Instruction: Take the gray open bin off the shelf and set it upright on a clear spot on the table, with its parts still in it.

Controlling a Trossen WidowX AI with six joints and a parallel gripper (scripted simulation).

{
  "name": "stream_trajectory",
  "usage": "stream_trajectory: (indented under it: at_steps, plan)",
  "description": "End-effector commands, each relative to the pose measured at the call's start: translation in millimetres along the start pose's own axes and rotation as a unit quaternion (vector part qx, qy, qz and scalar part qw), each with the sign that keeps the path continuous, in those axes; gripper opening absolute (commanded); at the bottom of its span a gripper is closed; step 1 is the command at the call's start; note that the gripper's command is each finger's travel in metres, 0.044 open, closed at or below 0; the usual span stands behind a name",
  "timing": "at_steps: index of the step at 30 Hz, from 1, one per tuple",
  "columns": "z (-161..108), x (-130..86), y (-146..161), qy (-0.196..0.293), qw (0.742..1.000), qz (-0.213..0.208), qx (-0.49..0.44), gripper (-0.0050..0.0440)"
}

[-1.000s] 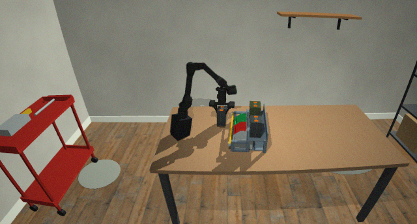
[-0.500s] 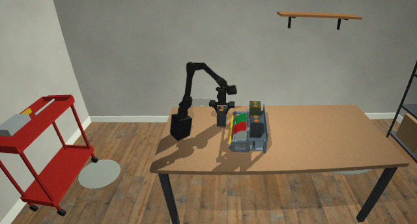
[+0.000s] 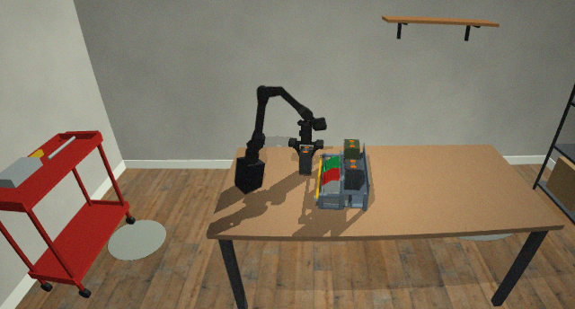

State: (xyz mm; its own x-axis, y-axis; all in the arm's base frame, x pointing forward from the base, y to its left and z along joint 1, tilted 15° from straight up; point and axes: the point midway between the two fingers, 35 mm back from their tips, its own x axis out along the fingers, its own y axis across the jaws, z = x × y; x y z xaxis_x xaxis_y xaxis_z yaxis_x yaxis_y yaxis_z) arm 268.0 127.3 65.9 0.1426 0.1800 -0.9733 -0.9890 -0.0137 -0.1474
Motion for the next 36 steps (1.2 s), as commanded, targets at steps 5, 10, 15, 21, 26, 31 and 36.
stream_trajectory:
  at_steps: [5,10,15,21,26,31,36]
  plan:
    - [5.5,-15.3,-11.1,-0.011,1.000,-0.029,-0.004,0.0000]
    - [6.1,-17.1,-12.5,-0.013,0.999,-0.032,-0.005,0.0000]
    - [6.1,-17.1,-12.5,-0.013,0.999,-0.032,-0.005,0.0000]
    - [4.8,-13.3,-9.7,-0.010,1.000,-0.025,-0.004,0.0000]
    - [6.1,-16.7,-12.6,-0.013,0.999,-0.032,-0.005,0.0000]
    - [6.1,-16.7,-12.6,-0.013,0.999,-0.032,-0.005,0.0000]
    - [3.1,-6.2,-5.7,-0.008,1.000,-0.019,-0.002,0.0000]
